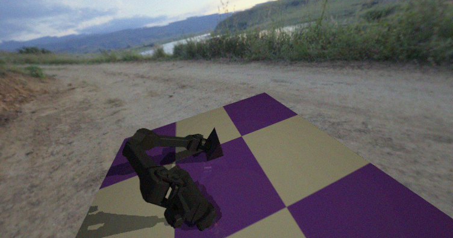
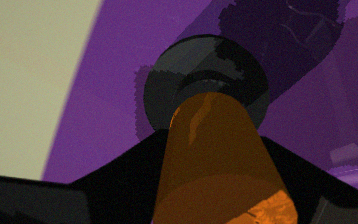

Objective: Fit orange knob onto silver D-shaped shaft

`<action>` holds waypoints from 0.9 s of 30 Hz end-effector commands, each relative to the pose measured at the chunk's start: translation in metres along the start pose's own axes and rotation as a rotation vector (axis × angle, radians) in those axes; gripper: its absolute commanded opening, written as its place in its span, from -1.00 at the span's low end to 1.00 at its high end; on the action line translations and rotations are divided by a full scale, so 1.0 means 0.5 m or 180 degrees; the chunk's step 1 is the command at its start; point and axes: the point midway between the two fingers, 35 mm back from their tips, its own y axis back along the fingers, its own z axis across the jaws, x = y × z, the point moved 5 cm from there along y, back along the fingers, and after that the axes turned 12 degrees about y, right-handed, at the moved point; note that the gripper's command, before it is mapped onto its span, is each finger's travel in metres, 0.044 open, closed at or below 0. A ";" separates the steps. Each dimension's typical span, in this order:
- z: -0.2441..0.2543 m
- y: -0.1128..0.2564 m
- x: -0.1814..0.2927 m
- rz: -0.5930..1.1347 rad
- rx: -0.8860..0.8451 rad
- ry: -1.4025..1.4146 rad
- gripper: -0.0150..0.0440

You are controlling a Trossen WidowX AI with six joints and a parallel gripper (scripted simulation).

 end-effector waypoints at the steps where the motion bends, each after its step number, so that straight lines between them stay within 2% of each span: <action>1: 0.000 -0.002 0.000 -0.0010 0.0000 0.0013 -0.49; 27: -0.001 0.007 0.004 -0.0009 0.0000 0.0094 -0.49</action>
